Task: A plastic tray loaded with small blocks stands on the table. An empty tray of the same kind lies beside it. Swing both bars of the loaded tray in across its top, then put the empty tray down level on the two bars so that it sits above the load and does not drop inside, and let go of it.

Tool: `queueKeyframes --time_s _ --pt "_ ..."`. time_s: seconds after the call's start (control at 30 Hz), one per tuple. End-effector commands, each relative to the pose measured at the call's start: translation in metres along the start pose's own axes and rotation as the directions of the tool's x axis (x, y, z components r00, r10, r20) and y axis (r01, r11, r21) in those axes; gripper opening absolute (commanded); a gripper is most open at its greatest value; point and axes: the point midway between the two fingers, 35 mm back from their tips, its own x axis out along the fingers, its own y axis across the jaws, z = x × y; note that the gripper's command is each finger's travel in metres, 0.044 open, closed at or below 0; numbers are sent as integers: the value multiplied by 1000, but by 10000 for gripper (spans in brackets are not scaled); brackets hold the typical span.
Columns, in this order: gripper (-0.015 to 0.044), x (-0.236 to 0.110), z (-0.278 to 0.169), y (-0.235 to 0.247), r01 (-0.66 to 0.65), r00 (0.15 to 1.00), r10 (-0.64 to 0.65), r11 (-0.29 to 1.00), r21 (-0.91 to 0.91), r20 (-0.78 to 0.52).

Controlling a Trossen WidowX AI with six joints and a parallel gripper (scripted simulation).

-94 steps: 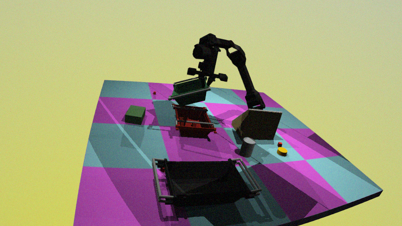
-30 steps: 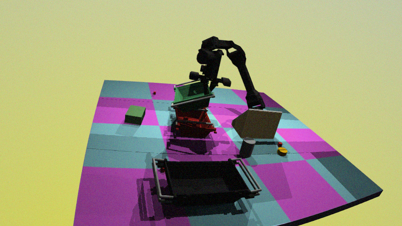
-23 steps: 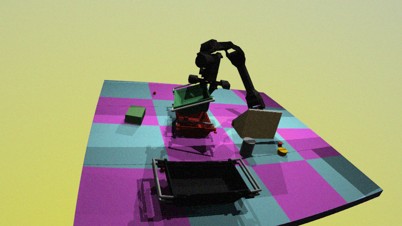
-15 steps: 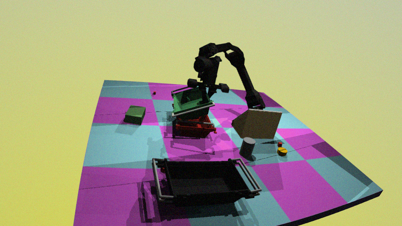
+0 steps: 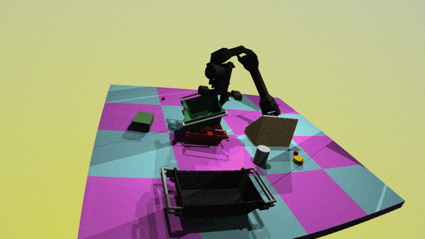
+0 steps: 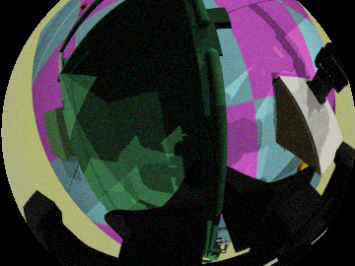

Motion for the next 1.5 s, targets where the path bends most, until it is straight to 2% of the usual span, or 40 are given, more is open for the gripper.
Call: queueKeyframes --time_s 0.0,1.47 --pt "0 5 2 -5 12 1000 -12 1000 -19 9" --pt "0 18 5 -15 13 1000 -13 1000 -22 11"
